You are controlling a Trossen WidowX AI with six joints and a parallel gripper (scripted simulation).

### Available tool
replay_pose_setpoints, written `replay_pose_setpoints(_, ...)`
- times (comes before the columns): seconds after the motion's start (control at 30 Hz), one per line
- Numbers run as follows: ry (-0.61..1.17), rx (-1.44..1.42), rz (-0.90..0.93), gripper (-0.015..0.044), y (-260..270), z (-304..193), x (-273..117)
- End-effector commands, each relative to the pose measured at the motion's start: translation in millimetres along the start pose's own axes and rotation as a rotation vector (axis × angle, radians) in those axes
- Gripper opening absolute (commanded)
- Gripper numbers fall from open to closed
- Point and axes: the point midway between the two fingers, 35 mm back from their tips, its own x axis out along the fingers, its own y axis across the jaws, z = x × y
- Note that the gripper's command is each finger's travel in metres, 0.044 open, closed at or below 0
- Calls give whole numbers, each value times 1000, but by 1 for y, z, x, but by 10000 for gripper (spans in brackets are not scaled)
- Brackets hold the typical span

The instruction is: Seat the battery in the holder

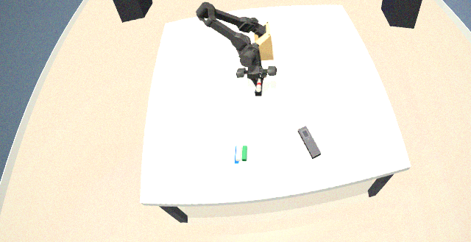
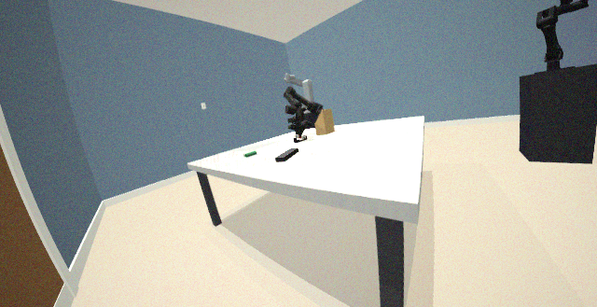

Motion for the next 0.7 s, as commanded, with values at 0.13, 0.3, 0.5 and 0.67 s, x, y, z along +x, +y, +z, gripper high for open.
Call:
replay_pose_setpoints(0.13, -39, -11, 8, 72, 1, -4, 1)
replay_pose_setpoints(0.3, -67, -14, 9, 72, 0, -6, 2)
replay_pose_setpoints(0.5, -102, -20, 13, 72, -2, -8, 2)
replay_pose_setpoints(0.67, -131, -25, 14, 72, -4, -10, 1)
